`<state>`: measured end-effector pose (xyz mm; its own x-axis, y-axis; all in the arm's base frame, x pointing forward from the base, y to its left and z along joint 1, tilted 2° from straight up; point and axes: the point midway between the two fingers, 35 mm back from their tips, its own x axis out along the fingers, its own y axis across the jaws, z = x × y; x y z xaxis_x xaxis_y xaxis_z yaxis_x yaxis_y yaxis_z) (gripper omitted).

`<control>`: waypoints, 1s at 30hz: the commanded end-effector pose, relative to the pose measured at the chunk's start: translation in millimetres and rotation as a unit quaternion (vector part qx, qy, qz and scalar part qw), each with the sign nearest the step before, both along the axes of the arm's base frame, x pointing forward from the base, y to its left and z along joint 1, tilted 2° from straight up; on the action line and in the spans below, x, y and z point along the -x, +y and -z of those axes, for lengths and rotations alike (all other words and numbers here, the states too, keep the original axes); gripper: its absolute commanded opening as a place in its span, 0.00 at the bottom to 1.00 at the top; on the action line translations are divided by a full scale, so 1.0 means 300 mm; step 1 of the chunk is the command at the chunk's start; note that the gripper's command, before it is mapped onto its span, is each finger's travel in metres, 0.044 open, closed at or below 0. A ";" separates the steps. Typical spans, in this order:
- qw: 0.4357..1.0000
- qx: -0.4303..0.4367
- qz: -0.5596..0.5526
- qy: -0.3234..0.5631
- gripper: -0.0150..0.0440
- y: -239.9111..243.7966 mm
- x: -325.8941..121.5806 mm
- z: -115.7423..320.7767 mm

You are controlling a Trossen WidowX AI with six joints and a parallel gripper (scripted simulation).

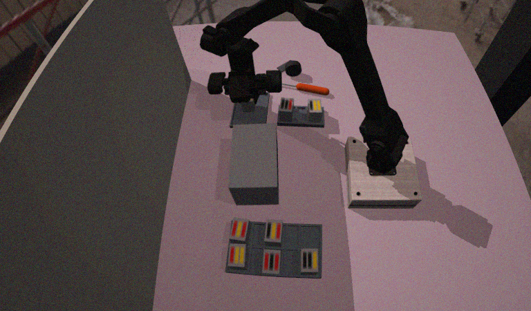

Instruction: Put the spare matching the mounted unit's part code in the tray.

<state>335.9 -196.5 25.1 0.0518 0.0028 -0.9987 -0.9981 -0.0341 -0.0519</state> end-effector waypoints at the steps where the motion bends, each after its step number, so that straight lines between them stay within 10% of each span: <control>1: 1.000 -0.001 0.002 0.000 0.25 0.003 0.001 0.011; 7: 1.000 -0.001 0.002 0.000 0.25 0.005 0.004 0.027; 24: 1.000 0.000 0.000 0.000 1.00 0.003 0.003 0.019; 30: 1.000 -0.001 0.001 0.000 1.00 -0.003 0.008 -0.248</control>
